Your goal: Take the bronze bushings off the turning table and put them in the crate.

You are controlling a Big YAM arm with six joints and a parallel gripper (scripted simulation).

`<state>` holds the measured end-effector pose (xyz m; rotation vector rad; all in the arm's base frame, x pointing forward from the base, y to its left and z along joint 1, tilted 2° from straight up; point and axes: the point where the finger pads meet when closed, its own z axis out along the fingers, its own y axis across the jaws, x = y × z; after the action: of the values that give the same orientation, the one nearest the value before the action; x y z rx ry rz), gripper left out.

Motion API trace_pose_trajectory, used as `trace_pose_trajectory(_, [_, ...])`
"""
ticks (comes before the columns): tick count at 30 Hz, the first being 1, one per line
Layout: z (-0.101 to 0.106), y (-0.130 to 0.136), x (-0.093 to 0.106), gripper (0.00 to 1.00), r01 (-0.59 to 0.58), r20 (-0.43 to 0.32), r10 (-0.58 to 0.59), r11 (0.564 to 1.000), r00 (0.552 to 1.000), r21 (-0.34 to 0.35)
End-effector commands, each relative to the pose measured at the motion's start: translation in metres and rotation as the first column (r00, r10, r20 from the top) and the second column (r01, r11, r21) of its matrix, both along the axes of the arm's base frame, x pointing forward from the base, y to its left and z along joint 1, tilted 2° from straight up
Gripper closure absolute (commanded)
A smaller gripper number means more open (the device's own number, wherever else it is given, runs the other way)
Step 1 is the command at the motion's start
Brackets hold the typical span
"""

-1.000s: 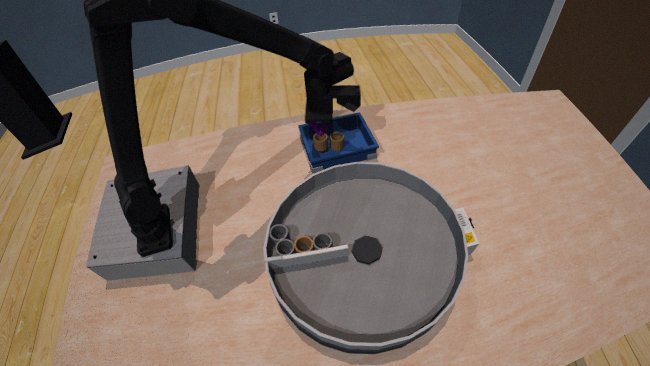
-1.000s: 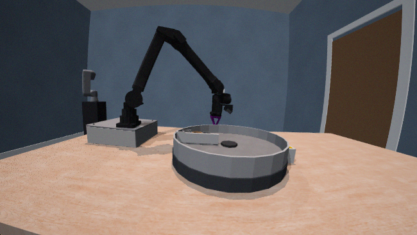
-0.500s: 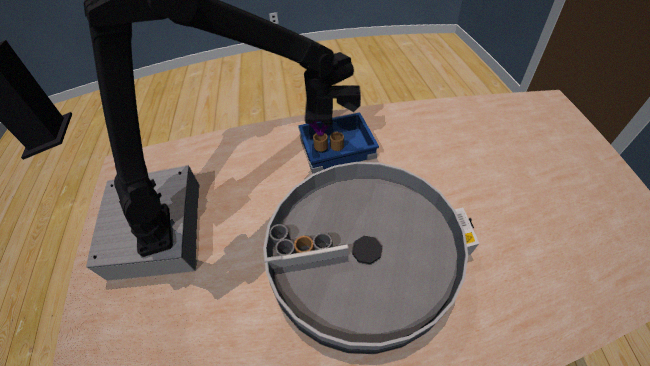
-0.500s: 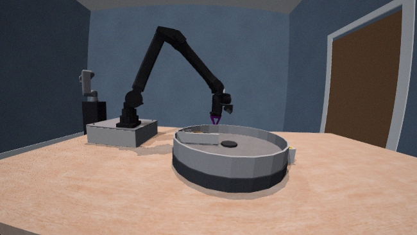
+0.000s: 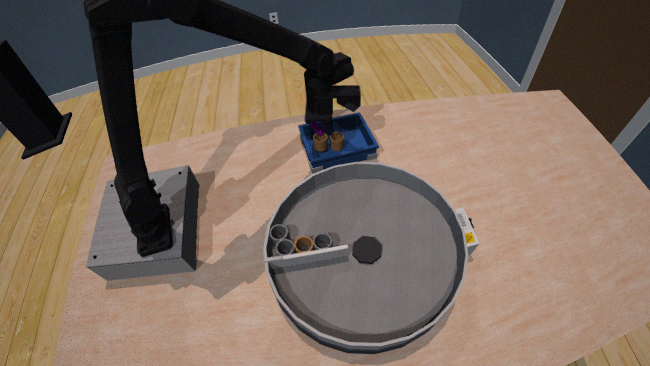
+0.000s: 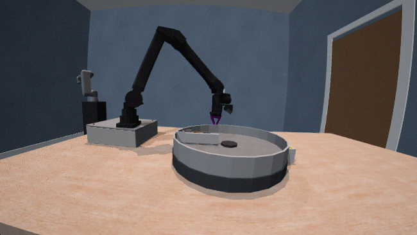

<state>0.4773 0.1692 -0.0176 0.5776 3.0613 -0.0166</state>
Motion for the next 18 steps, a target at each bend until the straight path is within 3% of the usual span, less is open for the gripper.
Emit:
trace_pose_trajectory(1, [0.002,-0.003,0.006,1.00,-0.002,0.014,0.002,1.000,1.000,0.002])
trace_pose_trajectory(10, [-0.010,-0.005,0.003,1.00,-0.002,0.009,0.002,1.000,1.000,0.000])
trace_pose_trajectory(18, [-0.003,-0.004,0.005,1.00,-0.002,0.017,0.002,1.000,1.000,0.003])
